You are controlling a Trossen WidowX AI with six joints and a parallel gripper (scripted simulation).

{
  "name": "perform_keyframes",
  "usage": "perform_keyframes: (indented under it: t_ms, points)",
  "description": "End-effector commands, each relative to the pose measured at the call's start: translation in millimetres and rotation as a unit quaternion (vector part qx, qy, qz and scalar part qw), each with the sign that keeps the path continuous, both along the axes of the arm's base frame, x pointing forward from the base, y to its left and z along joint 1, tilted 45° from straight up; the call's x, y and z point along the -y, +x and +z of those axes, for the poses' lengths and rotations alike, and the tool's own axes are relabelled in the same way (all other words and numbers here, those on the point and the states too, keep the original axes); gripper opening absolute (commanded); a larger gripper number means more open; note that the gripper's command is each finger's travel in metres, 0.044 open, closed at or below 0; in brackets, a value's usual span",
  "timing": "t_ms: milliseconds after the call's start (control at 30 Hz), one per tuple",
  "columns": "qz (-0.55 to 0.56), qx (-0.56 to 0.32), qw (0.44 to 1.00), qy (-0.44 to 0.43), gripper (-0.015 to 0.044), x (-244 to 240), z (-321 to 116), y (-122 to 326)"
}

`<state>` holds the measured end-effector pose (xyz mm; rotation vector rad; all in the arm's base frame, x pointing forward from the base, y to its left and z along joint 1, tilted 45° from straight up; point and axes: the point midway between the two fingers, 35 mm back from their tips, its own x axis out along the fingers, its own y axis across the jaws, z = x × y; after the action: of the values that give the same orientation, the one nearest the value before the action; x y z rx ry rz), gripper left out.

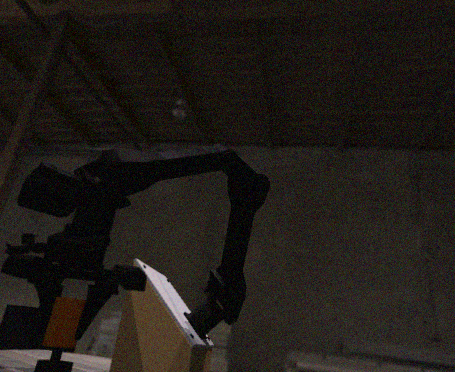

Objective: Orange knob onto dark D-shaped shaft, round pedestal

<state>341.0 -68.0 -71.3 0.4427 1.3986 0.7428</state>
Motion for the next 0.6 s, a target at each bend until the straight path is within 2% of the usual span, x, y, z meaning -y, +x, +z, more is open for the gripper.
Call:
perform_keyframes:
  t_ms: [0, 567]
  points:
    - [-0.003, 0.003, 1.000, 0.000, 0.0000, 0.1, -0.2, 2.5]
    - [0.017, 0.022, 1.000, 0.000, 0.0000, 3.3, 3.4, 0.0]
